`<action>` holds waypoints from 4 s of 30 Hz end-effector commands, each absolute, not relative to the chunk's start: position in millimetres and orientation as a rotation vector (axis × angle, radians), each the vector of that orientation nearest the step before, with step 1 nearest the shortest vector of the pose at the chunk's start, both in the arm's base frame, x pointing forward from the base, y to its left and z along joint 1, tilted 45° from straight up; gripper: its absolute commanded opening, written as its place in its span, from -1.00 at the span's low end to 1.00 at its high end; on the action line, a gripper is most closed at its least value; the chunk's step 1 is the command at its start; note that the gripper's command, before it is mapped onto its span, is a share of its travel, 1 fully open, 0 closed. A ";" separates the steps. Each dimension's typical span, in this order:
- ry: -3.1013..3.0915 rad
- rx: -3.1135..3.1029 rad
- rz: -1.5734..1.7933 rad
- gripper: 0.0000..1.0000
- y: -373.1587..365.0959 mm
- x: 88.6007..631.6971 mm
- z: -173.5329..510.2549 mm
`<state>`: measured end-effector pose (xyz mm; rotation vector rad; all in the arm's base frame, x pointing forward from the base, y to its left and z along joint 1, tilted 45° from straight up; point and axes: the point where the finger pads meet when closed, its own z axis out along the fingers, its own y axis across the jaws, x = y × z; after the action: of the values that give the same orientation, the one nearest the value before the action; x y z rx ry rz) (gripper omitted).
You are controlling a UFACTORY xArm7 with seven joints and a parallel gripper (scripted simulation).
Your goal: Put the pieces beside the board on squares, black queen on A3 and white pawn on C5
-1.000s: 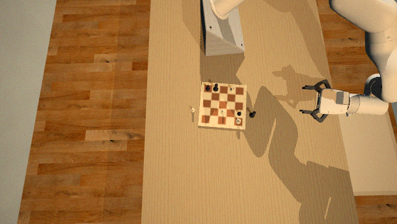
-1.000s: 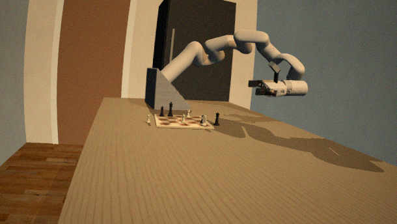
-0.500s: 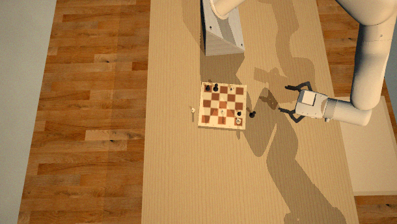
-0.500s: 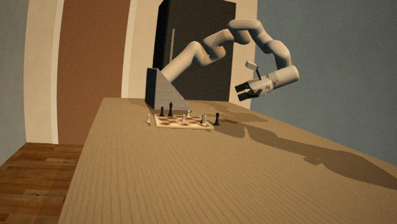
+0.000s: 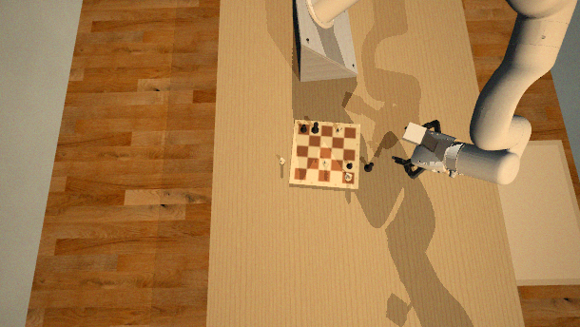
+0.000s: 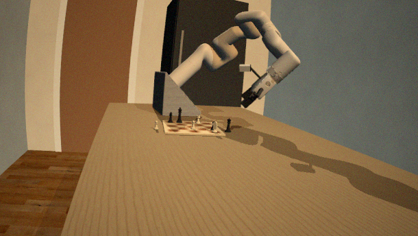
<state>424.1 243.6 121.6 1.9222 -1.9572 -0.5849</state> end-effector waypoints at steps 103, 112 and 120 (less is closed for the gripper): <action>-2.338 -1.033 -0.850 -0.16 187.4 468.4 71.1; -2.338 -1.033 -0.850 -0.16 187.4 468.4 71.1; -2.338 -1.033 -0.850 -0.16 187.4 468.4 71.0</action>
<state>466.6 189.1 70.1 -1.0291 -2.3360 -0.8474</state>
